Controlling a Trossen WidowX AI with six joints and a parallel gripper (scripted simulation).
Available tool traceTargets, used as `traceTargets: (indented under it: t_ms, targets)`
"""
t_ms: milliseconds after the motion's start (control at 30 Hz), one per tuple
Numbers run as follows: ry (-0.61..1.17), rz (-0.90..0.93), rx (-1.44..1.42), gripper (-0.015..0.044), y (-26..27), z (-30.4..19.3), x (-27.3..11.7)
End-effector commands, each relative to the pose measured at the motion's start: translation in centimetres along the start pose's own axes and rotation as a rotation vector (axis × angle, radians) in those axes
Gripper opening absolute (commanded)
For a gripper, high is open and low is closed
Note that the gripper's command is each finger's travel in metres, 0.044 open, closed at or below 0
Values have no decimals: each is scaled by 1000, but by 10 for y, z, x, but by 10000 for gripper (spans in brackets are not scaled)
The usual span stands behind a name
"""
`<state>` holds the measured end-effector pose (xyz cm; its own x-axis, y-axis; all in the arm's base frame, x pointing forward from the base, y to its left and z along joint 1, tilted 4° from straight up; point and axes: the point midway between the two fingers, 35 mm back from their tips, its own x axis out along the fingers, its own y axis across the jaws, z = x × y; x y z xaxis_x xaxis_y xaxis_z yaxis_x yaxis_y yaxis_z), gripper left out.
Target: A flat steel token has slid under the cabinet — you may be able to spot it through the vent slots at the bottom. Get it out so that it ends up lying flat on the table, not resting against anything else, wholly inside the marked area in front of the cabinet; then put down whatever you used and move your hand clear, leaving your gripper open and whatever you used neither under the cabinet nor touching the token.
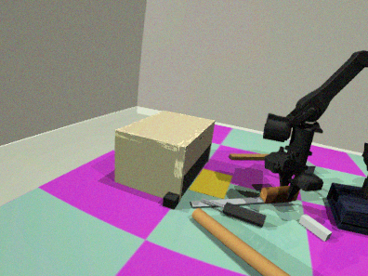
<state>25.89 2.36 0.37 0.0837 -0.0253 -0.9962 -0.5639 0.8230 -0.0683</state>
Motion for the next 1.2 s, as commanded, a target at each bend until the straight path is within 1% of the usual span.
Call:
traceTargets:
  t_ms: [0, 1167]
  targets:
    - [-4, 0, 1, 0, 4, 4, -1]
    - [-4, 3, 1, 0, 37, 12, -1]
